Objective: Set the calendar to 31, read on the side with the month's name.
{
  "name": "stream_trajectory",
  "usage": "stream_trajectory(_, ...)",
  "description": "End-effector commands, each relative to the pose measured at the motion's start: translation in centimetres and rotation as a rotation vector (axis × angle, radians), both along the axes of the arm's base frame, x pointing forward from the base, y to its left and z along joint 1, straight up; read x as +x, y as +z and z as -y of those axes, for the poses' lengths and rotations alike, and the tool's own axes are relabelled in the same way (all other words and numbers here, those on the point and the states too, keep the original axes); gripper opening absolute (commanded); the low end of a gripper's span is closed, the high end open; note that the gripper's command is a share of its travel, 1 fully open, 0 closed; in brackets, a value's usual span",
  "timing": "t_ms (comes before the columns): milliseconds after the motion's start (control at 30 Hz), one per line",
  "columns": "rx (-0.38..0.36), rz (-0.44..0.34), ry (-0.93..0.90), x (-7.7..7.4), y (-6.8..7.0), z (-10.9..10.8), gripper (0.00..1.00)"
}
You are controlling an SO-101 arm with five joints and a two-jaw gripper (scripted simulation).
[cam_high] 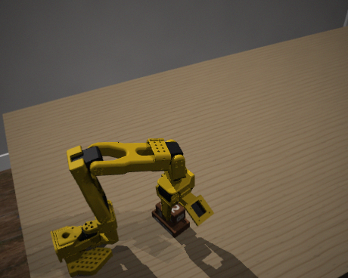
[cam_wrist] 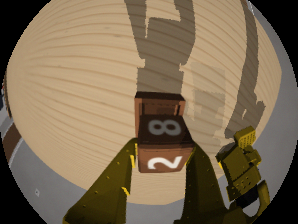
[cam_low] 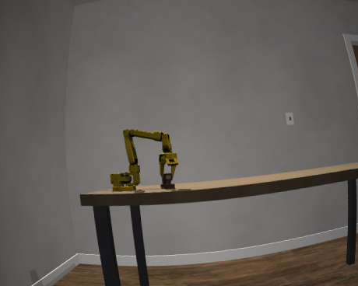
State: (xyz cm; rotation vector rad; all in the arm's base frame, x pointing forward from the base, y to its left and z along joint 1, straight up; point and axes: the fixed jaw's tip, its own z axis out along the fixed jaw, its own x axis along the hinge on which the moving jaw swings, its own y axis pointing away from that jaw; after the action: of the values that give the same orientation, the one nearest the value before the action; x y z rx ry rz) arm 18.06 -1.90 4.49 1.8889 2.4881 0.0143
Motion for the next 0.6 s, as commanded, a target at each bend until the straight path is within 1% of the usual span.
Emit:
stream_trajectory(0,-0.002,0.025,0.020,0.35,0.02,-0.15,0.00)
stream_trajectory(300,-0.002,0.025,0.020,0.34,-0.08,-0.15,0.00)
stream_trajectory(567,-0.002,0.025,0.020,0.34,-0.58,-0.15,0.00)
